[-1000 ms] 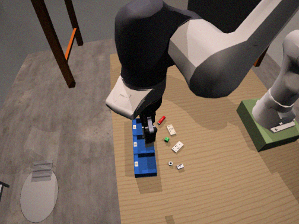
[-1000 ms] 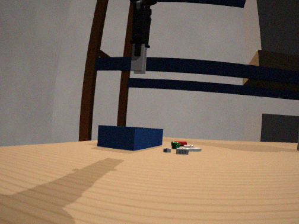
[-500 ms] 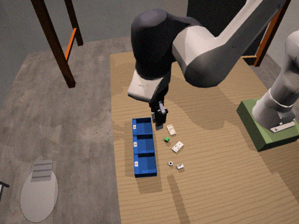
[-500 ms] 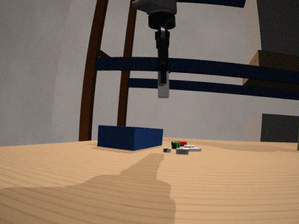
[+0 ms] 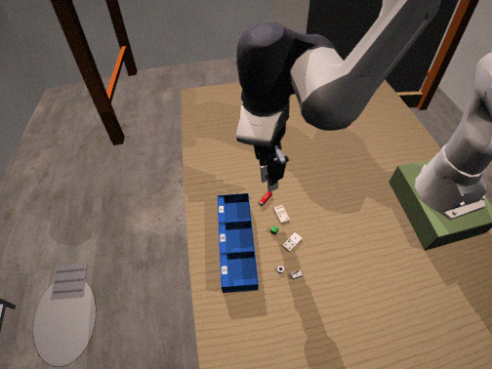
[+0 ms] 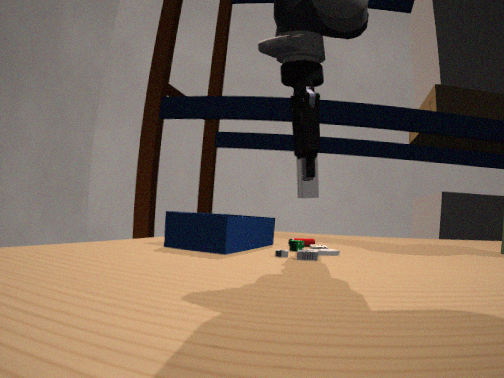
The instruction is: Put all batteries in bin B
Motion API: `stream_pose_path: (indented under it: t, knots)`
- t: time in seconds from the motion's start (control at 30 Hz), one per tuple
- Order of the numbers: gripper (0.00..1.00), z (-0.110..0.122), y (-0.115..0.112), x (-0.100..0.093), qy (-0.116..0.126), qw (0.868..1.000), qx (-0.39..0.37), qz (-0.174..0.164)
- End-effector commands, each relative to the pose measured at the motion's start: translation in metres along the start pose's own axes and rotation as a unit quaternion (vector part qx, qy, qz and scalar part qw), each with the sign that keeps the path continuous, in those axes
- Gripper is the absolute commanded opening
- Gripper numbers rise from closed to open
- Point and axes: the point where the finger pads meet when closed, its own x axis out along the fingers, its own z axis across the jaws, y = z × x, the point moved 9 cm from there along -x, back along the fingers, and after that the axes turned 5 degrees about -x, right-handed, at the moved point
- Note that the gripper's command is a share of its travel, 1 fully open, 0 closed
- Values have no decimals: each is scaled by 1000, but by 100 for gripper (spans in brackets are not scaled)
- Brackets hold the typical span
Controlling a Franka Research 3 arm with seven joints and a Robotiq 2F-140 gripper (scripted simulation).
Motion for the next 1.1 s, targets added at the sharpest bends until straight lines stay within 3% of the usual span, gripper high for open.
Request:
stream_pose_path:
  t: [0.0,0.2,0.83,1.07]
  knots:
    - [17,17,-7,7,-1,997,-77,17]
    - [17,18,-5,7,-1,995,-93,20]
    - [17,15,-7,7,-4,972,-230,52]
    - [17,14,-8,7,-4,972,-230,52]
